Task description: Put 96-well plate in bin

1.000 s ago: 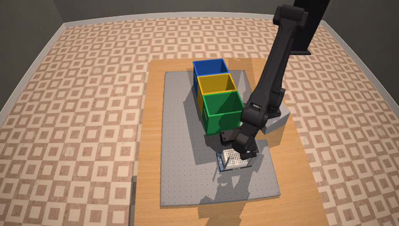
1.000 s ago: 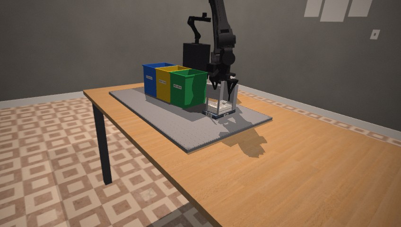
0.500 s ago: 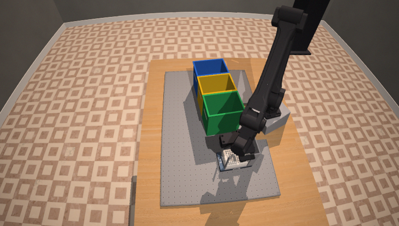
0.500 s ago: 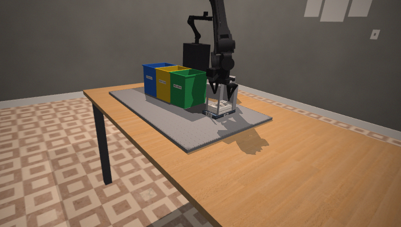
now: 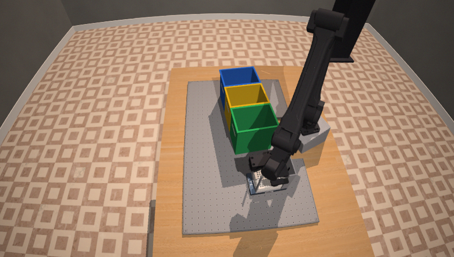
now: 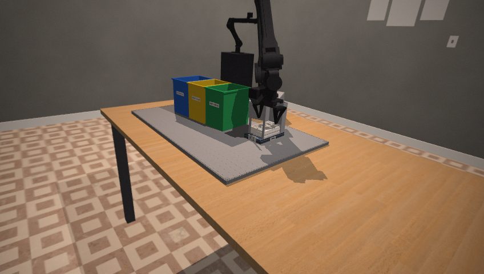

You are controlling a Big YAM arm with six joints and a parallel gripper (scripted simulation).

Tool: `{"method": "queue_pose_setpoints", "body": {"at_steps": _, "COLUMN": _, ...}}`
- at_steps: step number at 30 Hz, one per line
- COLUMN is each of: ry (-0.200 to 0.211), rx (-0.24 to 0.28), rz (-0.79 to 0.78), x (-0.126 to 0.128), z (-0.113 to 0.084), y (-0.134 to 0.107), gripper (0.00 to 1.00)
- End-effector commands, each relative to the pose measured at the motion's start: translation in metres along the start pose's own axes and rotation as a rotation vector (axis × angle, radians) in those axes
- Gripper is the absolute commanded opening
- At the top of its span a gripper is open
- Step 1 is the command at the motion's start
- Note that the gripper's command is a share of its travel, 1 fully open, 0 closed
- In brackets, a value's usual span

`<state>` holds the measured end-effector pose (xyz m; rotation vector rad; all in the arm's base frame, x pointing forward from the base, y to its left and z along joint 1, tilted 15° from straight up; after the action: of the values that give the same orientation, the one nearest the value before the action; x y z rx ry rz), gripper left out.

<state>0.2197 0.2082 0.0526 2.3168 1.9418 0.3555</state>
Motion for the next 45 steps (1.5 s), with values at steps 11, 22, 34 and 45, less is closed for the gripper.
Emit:
{"method": "queue_pose_setpoints", "body": {"at_steps": 11, "ry": 0.004, "rx": 0.000, "rz": -0.002, "x": 0.000, "z": 0.022, "y": 0.003, "gripper": 1.00}}
{"method": "queue_pose_setpoints", "body": {"at_steps": 22, "ry": 0.007, "rx": 0.000, "rz": -0.012, "x": 0.002, "z": 0.036, "y": 0.001, "gripper": 1.00}}
{"method": "queue_pose_setpoints", "body": {"at_steps": 34, "ry": 0.023, "rx": -0.014, "rz": 0.000, "x": 0.010, "z": 0.031, "y": 0.007, "gripper": 1.00}}
{"method": "queue_pose_setpoints", "body": {"at_steps": 45, "ry": 0.023, "rx": -0.014, "rz": 0.000, "x": 0.010, "z": 0.031, "y": 0.007, "gripper": 0.00}}
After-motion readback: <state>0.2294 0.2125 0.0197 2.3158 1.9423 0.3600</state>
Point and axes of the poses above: the point where the finger pads meet when closed, its own z axis out along the fingers, its own x axis across the jaws, y = z × x, the point moved 1 cm from there along -z, back along the fingers, and after that the axes turned 10 degrees about z, right-handed, at the moved point
